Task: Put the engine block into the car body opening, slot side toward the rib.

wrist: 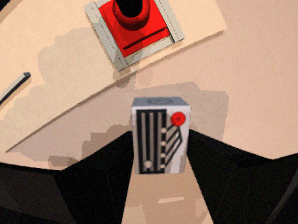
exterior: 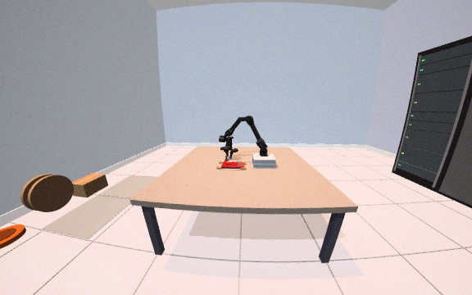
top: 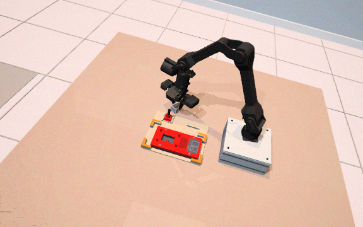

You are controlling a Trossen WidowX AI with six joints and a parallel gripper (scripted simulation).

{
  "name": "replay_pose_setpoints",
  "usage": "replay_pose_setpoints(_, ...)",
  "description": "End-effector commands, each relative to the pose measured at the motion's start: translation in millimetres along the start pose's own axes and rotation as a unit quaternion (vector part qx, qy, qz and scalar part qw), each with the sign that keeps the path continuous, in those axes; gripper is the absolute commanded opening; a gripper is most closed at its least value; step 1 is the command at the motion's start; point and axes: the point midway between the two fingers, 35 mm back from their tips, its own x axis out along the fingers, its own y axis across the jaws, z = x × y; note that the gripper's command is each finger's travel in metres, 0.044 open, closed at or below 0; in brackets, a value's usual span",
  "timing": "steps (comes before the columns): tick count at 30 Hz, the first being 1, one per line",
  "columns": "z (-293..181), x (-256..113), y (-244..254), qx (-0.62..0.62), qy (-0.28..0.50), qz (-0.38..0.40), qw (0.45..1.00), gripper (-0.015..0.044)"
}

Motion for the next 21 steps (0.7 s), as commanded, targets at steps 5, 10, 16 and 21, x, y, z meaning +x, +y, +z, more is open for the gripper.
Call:
replay_pose_setpoints(5, 1, -9, -4, 0.017, 0.006, -0.007, 1.0, 0.0)
replay_pose_setpoints(10, 2, -25, -6, 0.014, 0.005, -0.006, 1.0, 0.0)
replay_pose_setpoints(16, 3, -43, -7, 0.012, 0.005, -0.005, 1.0, 0.0)
replay_pose_setpoints(21, 4, -59, -7, 0.01, 0.004, -0.004, 1.0, 0.0)
